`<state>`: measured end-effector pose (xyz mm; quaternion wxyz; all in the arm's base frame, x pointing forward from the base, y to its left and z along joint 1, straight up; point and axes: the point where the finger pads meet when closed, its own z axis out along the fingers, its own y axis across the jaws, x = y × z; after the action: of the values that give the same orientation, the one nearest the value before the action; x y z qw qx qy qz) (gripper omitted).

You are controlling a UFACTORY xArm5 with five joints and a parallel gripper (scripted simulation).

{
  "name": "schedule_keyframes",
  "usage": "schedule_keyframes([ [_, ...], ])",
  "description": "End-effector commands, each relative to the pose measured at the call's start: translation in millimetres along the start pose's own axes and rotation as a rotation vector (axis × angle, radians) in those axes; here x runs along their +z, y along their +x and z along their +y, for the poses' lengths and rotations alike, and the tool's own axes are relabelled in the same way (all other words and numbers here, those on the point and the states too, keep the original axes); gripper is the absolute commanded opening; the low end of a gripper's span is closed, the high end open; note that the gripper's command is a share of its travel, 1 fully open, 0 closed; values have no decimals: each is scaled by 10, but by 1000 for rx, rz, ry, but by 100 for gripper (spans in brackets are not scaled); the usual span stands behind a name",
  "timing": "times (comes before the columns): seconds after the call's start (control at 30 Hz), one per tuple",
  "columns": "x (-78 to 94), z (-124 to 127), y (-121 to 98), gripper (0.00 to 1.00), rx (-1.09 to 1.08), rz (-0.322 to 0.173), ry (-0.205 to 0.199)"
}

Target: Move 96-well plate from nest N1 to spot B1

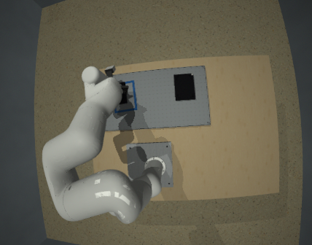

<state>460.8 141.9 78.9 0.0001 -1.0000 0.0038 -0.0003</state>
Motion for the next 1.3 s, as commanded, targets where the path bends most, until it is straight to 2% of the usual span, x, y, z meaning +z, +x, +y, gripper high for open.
schedule_keyframes([
  [0.0,-15,-2,13,0,0,4,1],
  [0.4,118,1,12,0,0,4,1],
  [1.27,519,3,14,0,0,4,1],
])
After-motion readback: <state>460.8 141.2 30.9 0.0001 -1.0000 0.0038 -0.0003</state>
